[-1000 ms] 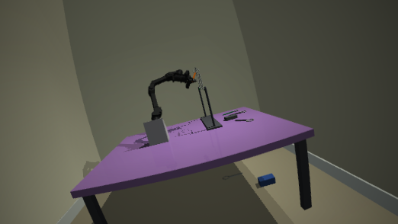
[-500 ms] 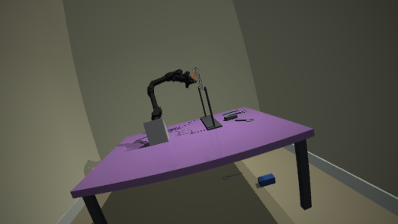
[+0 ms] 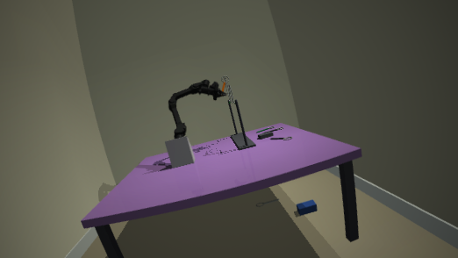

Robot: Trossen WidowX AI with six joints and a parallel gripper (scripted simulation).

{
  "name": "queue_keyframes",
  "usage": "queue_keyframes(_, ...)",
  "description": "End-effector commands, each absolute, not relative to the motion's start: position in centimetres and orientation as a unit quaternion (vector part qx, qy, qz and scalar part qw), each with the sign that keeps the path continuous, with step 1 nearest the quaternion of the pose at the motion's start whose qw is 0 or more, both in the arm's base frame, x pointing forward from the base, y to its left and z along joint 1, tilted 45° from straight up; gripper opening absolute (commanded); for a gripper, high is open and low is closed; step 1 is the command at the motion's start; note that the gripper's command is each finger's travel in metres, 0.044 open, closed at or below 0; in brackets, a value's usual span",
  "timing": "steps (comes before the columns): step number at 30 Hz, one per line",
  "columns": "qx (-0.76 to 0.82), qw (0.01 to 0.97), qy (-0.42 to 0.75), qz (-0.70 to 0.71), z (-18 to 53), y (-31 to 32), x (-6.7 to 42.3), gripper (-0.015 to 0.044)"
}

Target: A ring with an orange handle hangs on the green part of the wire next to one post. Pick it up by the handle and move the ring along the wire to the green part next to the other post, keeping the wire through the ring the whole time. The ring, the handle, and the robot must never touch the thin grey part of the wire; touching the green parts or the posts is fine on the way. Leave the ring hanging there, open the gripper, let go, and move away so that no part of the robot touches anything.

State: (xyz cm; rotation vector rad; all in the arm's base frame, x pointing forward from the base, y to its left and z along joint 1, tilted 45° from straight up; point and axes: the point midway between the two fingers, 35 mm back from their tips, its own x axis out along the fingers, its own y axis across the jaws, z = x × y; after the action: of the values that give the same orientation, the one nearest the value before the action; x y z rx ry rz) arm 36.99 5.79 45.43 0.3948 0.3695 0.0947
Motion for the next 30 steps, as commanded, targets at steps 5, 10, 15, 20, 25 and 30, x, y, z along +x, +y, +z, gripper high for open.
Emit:
queue_keyframes(5,0.241,0.954,0.17,0.059,45.9,6.1,36.7,-0.015)
queue_keyframes(10,0.271,0.946,0.165,0.066,46.1,6.3,36.8,-0.015)
queue_keyframes(15,0.299,0.938,0.159,0.073,46.2,6.5,36.8,-0.015)
queue_keyframes(20,0.328,0.929,0.154,0.08,46.3,6.7,36.8,-0.015)
queue_keyframes(25,0.356,0.918,0.148,0.087,46.5,7.0,36.8,-0.015)
queue_keyframes(30,0.384,0.907,0.142,0.093,46.7,7.1,36.9,-0.015)
